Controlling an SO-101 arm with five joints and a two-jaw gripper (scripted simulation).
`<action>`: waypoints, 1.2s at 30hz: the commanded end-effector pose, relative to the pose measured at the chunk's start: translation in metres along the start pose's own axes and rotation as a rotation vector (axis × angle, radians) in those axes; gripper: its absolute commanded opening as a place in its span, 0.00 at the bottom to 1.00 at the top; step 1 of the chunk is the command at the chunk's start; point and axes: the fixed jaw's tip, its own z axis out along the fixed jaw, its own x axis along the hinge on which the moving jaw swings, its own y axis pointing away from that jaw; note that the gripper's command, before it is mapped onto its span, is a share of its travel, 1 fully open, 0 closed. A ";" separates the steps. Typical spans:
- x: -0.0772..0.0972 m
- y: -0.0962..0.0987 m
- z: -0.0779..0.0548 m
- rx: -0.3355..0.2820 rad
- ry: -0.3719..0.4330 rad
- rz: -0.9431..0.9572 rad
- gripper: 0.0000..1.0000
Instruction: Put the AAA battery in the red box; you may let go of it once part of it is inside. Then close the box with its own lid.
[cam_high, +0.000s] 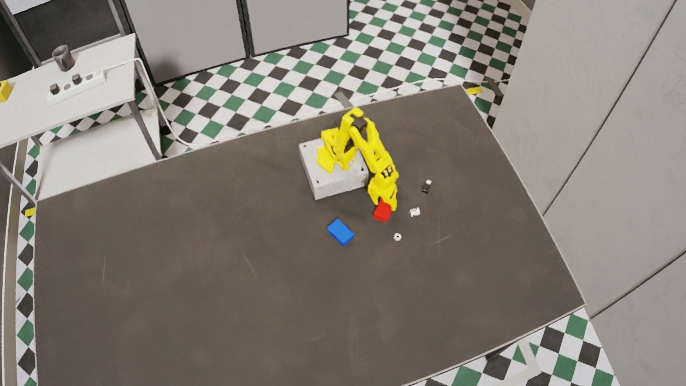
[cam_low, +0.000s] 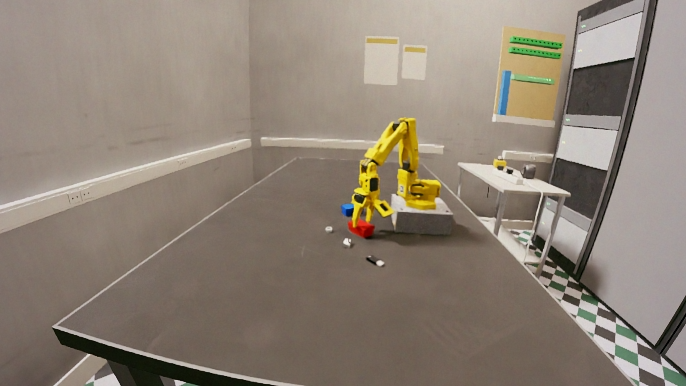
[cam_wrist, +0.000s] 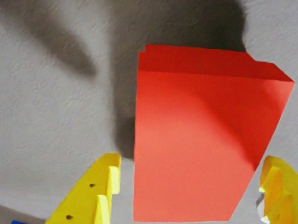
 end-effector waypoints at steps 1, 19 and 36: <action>0.000 -0.004 -0.009 0.016 0.004 -0.001 0.30; 0.000 -0.004 -0.033 0.016 0.004 -0.001 0.30; 0.000 -0.005 -0.038 0.016 0.004 -0.001 0.30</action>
